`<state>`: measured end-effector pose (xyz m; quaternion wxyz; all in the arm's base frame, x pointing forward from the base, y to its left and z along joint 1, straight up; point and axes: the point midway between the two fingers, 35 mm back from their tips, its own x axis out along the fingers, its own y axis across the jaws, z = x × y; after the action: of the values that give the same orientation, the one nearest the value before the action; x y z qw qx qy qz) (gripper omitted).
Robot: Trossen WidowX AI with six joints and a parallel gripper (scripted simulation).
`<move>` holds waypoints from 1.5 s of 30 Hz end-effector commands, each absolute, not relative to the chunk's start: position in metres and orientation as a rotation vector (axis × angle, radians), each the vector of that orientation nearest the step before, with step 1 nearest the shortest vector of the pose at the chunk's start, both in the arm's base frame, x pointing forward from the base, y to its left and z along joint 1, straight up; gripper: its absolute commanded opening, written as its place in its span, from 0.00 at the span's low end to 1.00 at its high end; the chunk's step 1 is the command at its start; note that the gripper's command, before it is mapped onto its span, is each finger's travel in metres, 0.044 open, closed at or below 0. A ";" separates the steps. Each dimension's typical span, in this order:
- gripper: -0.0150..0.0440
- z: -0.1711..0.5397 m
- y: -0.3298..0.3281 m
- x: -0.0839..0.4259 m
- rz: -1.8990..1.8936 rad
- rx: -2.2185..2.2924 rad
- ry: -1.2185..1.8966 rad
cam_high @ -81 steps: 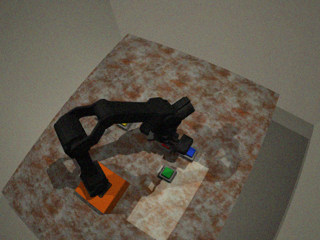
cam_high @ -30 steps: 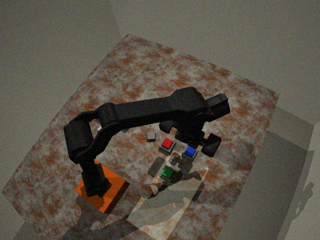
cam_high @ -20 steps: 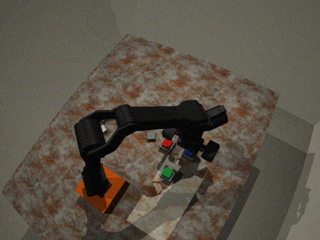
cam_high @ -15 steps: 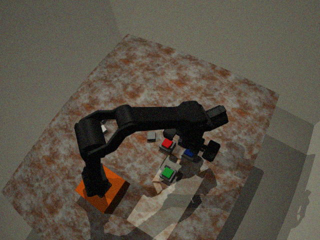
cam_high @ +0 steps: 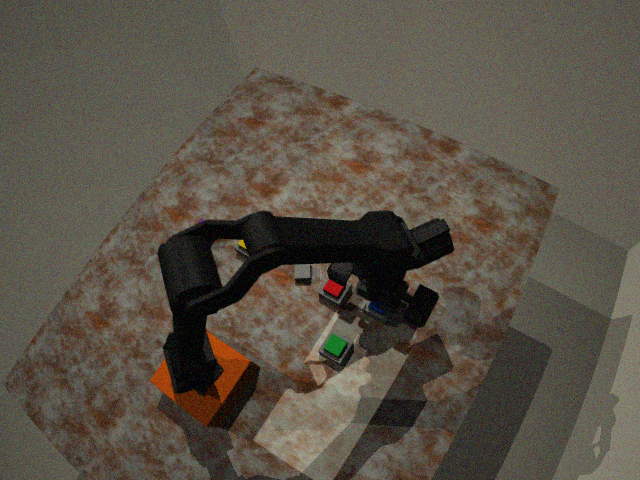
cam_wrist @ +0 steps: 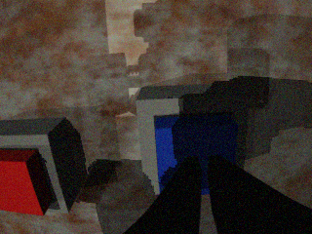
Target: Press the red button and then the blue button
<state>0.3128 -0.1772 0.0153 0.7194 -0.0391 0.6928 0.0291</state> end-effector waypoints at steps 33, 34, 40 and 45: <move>0.29 0.035 -0.176 0.310 0.072 -0.086 1.541; 0.29 0.035 -0.176 0.310 0.072 -0.086 1.541; 0.47 0.041 -0.137 0.326 0.074 -0.083 1.540; 0.69 0.053 -0.057 0.342 0.078 -0.079 1.539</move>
<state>0.3342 -0.1090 0.0418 0.7145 -0.0328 0.6982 0.0311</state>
